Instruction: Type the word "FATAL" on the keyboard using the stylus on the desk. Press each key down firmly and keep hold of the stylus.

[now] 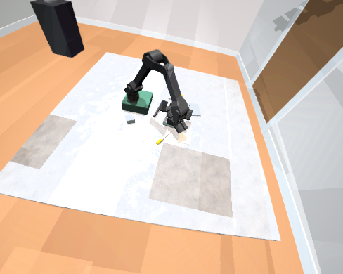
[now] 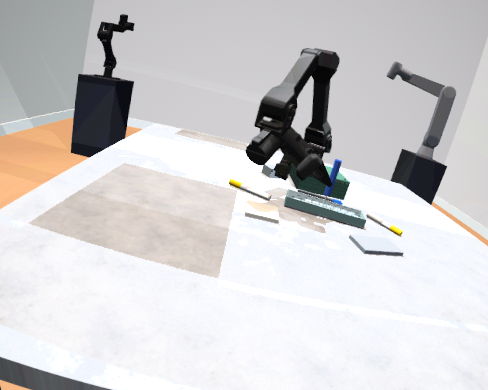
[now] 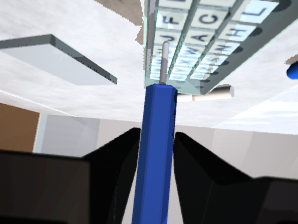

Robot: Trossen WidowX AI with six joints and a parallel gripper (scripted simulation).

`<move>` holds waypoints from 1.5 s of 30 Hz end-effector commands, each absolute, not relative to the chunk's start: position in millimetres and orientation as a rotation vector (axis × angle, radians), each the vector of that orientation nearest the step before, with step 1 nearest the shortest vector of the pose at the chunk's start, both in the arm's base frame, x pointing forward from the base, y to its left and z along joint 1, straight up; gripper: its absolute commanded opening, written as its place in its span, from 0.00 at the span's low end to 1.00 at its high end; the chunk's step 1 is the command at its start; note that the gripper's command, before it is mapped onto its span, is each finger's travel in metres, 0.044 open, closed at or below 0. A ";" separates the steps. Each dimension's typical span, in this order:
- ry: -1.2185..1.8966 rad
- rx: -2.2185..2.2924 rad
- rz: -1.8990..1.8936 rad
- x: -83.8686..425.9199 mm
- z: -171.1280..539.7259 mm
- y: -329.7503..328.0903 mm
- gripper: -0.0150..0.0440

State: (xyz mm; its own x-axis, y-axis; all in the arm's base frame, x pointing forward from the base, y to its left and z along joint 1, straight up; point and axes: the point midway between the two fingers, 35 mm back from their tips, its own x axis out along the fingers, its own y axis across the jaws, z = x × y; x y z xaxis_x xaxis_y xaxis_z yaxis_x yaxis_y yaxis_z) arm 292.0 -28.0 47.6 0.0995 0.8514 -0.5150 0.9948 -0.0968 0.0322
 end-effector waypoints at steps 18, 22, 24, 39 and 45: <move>1.808 2.016 -0.522 293.1 35.3 -28.1 0.39; 1.808 2.016 -0.522 293.2 33.2 -28.1 0.39; 1.808 2.016 -0.522 293.2 32.4 -28.2 0.39; 1.808 2.016 -0.522 293.2 30.7 -28.2 0.39; 1.808 2.016 -0.522 293.2 51.2 -28.1 0.39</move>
State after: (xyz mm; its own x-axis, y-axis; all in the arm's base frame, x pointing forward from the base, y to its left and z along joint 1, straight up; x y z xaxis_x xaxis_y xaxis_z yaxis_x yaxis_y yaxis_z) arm 291.9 -27.8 37.9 0.0973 0.8535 -0.5119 0.9949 -0.0977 0.0262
